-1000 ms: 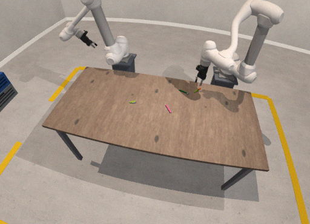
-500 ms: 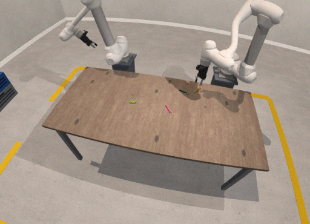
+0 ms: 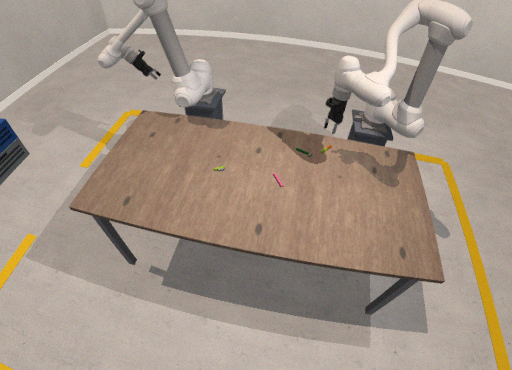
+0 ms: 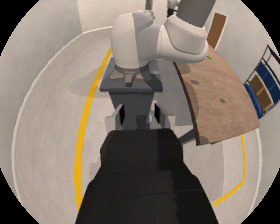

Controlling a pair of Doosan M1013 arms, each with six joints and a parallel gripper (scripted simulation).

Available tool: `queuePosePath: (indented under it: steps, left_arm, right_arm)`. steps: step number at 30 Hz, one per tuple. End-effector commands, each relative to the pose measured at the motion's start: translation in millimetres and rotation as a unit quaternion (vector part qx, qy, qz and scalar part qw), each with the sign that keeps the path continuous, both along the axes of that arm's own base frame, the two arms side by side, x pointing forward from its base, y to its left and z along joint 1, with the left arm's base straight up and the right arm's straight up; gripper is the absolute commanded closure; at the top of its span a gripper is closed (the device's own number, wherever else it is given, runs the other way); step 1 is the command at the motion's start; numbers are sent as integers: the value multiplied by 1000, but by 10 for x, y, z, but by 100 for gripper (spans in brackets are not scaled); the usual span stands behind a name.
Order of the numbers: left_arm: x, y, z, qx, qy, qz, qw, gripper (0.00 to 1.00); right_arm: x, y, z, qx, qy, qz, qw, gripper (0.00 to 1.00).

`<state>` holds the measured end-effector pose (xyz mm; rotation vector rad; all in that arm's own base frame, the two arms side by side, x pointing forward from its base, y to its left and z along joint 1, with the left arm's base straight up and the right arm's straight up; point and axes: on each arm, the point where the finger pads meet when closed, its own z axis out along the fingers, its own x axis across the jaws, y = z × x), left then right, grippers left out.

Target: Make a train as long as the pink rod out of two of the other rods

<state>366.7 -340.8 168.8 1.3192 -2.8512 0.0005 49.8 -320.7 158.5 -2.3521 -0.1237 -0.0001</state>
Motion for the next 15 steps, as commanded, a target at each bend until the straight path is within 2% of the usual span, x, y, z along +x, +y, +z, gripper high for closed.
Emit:
queuePosePath:
  steps: [1,6,15]
  left_arm:
    - [4,-3,169,0,0,0,1000,0]
    - [4,-3,300,0,0,0,1000,0]
    - [4,-3,318,0,0,0,1000,0]
  right_arm:
    - [1,-2,3,0,0,0,1000,0]
    - [1,-2,3,0,0,0,1000,0]
    - [1,-2,3,0,0,0,1000,0]
